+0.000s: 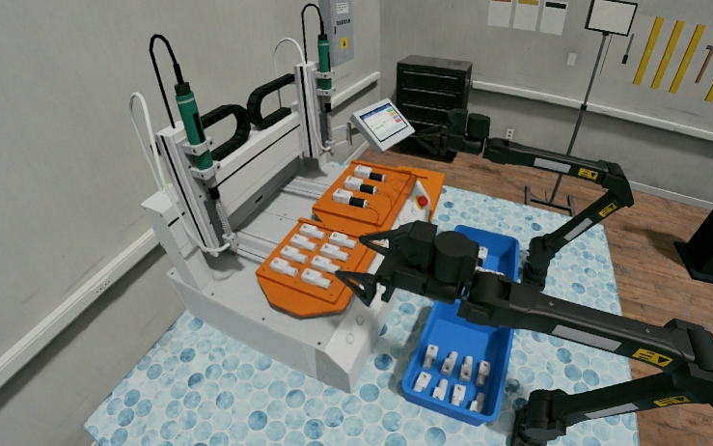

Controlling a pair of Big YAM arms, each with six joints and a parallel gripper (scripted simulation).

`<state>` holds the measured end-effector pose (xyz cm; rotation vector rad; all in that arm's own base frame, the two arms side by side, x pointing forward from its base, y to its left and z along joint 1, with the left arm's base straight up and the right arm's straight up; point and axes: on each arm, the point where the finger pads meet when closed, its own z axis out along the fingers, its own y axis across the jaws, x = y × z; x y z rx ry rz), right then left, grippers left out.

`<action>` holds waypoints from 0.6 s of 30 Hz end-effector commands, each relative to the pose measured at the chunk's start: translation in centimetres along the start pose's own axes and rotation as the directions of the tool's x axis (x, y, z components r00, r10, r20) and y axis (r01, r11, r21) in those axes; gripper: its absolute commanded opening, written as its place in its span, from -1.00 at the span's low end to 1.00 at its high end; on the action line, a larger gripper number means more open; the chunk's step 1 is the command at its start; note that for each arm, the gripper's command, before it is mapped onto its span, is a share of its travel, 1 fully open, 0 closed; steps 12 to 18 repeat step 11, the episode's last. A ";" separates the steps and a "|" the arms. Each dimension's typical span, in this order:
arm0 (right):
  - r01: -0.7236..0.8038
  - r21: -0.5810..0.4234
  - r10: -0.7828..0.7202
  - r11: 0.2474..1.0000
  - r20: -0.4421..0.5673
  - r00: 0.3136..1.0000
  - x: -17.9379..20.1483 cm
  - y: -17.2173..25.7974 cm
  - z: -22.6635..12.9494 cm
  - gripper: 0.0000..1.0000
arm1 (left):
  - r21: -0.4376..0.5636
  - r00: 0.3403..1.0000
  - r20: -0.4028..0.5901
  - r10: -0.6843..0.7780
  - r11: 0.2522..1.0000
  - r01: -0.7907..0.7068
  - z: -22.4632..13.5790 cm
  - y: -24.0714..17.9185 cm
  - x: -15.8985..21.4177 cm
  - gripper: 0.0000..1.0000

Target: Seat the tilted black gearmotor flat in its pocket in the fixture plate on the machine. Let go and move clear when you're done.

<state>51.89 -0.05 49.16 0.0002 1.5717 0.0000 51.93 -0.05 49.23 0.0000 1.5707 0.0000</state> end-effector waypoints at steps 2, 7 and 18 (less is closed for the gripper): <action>-0.006 -0.005 0.007 1.000 0.085 0.996 -5.5 0.4 0.2 0.09 | -0.006 0.999 0.033 -0.011 1.000 0.011 -0.9 0.5 -1.7 1.00; -0.006 -0.005 0.007 1.000 0.085 0.996 -5.5 0.4 0.2 0.09 | -0.006 0.999 0.033 -0.011 1.000 0.011 -0.9 0.5 -1.7 1.00; -0.006 -0.005 0.007 1.000 0.085 0.996 -5.5 0.4 0.2 0.09 | -0.006 0.999 0.033 -0.011 1.000 0.011 -0.9 0.5 -1.7 1.00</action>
